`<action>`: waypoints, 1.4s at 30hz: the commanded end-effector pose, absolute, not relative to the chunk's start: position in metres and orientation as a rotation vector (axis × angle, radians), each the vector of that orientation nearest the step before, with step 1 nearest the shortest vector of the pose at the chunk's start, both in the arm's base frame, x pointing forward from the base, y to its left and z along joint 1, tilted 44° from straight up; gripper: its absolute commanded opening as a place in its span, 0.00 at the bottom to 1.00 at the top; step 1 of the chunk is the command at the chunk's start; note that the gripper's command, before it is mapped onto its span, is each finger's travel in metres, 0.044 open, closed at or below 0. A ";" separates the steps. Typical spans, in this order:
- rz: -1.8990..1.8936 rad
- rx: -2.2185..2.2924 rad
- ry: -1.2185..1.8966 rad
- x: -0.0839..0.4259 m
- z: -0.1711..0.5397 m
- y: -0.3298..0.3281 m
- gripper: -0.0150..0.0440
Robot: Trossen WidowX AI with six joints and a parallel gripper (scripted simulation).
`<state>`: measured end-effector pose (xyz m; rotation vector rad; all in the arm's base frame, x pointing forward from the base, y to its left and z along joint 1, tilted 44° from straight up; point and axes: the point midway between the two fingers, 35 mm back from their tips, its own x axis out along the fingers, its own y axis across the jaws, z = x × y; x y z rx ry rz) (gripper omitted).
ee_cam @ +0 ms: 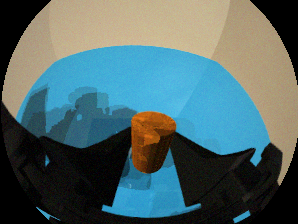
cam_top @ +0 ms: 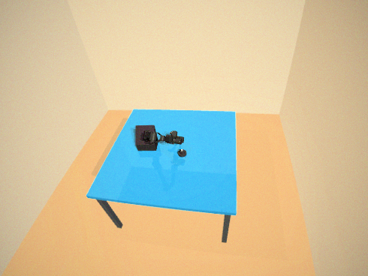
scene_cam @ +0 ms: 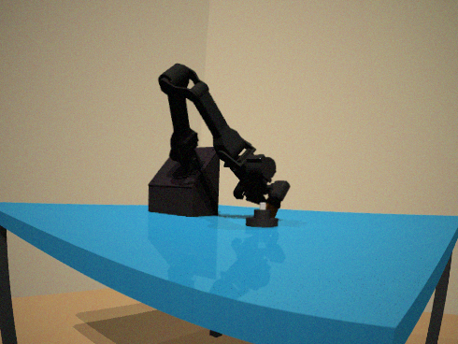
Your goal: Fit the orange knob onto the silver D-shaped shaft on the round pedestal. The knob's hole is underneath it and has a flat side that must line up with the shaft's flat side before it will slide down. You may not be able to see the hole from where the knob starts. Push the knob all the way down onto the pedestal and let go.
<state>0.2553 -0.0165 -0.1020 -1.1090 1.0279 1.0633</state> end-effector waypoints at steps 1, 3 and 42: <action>1.090 -1.072 0.983 0.253 -0.100 -0.020 0.56; 1.106 -1.050 0.956 0.253 -0.099 -0.022 0.56; 1.104 -1.049 0.965 0.250 -0.095 -0.026 0.69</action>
